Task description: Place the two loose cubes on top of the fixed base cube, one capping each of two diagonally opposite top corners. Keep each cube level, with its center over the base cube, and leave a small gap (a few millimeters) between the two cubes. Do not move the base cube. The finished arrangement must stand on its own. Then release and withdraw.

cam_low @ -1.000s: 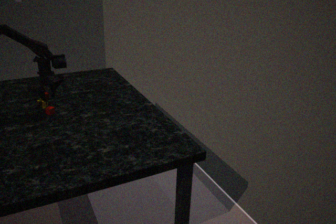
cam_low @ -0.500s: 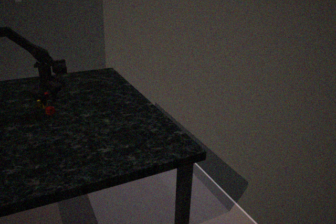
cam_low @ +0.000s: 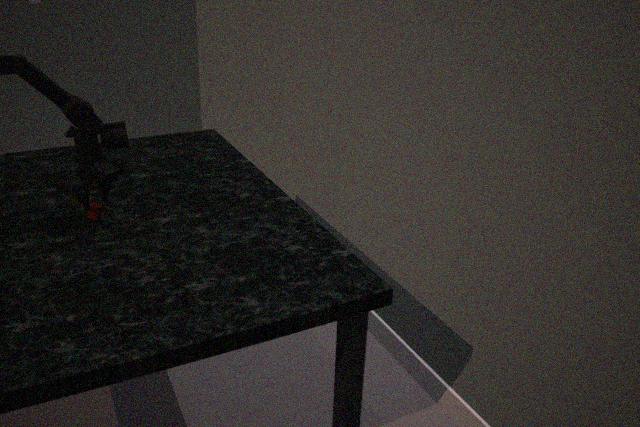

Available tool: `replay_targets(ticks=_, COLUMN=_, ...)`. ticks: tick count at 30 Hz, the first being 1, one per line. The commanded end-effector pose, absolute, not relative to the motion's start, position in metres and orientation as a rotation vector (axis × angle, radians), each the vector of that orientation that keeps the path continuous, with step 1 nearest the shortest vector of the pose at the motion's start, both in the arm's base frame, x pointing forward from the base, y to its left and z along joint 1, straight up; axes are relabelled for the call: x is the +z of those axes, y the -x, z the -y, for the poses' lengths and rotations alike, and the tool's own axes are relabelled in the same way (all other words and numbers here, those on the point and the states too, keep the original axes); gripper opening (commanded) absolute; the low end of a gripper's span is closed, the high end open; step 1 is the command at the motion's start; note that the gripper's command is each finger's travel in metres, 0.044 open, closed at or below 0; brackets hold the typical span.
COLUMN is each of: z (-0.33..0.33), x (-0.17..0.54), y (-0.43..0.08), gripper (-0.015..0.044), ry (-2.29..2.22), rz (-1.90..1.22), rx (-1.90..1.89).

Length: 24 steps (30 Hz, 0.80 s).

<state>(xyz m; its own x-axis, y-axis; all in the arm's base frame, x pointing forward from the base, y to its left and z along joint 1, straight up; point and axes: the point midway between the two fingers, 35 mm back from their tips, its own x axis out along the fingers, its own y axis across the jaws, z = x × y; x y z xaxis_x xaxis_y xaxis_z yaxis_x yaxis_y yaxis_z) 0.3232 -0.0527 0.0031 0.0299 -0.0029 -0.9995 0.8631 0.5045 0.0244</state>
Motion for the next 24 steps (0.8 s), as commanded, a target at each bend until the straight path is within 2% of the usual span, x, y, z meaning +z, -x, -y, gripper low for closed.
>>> replay_targets(ticks=1, z=0.052, x=-0.007, y=-0.320, gripper=0.0265, ry=-0.818, rz=-1.395, rx=-0.807)
replay_targets(ticks=4, z=0.052, x=-0.010, y=-0.320, gripper=0.0265, ry=-0.818, rz=-1.396, rx=-0.807)
replay_targets(ticks=10, z=0.052, x=-0.010, y=-0.320, gripper=0.0107, ry=-0.818, rz=-1.396, rx=-0.807)
replay_targets(ticks=24, z=0.053, x=0.019, y=-0.324, gripper=0.0105, ry=-0.818, rz=-1.395, rx=-0.807)
